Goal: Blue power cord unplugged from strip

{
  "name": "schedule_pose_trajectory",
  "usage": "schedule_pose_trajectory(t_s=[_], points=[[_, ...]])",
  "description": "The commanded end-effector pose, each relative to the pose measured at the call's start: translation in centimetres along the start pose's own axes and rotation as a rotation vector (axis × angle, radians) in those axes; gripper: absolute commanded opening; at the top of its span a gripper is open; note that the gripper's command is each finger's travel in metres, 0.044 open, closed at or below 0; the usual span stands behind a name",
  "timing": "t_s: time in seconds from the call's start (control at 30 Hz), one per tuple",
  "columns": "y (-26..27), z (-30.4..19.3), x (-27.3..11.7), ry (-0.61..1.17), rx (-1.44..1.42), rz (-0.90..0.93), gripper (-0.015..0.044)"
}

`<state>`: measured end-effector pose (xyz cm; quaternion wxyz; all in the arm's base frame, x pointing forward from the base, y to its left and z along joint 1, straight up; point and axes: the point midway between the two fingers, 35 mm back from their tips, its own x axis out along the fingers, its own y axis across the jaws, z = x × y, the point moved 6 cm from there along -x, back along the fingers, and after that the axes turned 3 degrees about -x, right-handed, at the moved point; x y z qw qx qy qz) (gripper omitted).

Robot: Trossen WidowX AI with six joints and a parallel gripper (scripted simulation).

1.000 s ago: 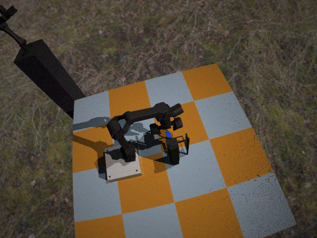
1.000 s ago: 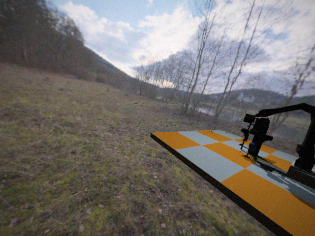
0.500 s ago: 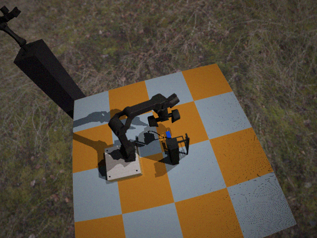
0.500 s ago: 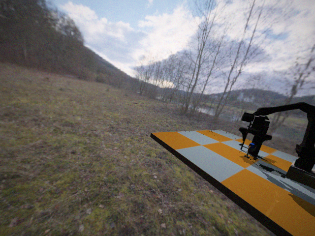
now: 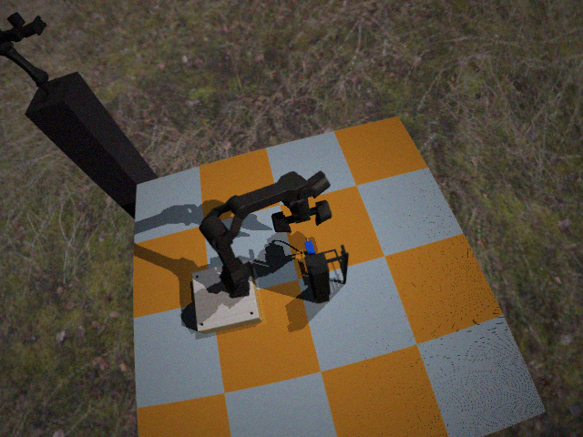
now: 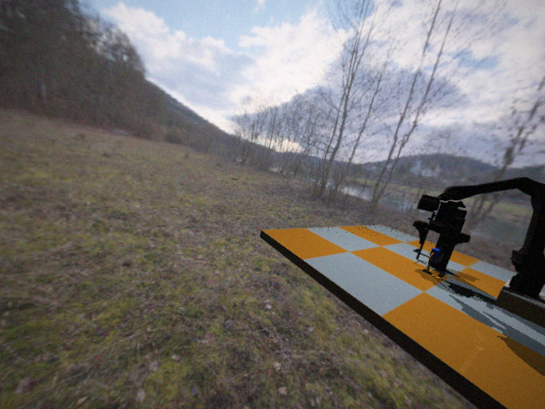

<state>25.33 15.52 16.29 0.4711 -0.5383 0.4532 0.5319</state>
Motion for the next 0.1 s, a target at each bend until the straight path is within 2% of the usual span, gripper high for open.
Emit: schedule_pose_trajectory(t_s=[0.0, 0.07], points=[[-0.06, 0.04, -0.07, -0.001, 0.003, -0.001, 0.0440], [-0.06, 0.04, -0.07, -0.001, 0.003, -0.001, 0.0440]])
